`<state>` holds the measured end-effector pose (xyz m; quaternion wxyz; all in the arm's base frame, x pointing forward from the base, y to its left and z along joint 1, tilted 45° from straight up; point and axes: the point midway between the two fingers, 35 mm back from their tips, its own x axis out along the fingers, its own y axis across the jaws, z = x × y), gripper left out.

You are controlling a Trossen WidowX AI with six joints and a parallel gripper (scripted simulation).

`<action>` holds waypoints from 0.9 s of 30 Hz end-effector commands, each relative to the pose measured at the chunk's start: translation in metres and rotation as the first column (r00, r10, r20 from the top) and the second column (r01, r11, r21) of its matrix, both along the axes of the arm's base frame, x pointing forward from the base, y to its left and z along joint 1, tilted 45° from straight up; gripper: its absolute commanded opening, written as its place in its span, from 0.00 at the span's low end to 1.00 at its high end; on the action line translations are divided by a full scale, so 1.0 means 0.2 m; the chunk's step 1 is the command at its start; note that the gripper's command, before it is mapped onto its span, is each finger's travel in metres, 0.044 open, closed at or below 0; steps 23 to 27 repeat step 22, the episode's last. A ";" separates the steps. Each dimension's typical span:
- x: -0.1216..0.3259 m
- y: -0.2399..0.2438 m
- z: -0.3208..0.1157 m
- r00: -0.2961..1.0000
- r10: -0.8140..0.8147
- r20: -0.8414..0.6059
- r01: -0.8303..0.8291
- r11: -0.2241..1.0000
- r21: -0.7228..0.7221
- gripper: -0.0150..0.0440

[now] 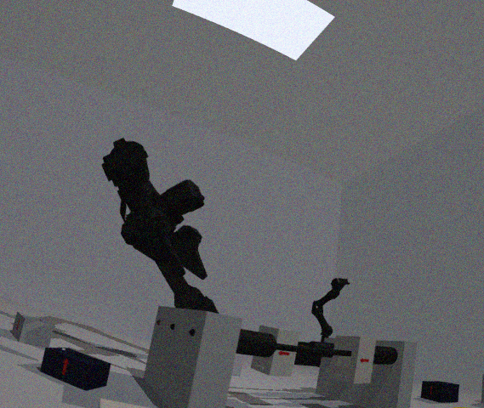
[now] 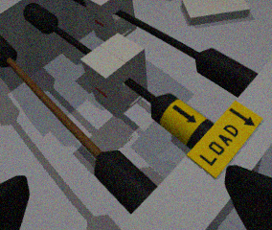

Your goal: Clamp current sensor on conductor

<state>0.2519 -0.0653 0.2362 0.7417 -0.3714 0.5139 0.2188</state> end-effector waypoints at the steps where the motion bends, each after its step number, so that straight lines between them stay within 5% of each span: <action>1: -0.02 0.00 0.02 0.987 0.157 0.030 -0.156 0.987 -0.031 1.00; 2: -0.01 0.00 0.01 0.999 0.039 0.009 -0.039 0.999 -0.009 1.00; 17: 0.00 0.00 0.01 1.000 0.027 0.006 -0.027 1.000 -0.006 1.00; 21: 0.03 0.02 -0.06 0.972 -0.229 -0.046 0.231 0.972 0.038 1.00; 22: 0.01 0.01 -0.01 0.997 -0.081 -0.008 0.081 0.996 0.020 1.00; 27: 0.01 0.01 -0.01 0.997 -0.081 -0.008 0.081 0.996 0.020 1.00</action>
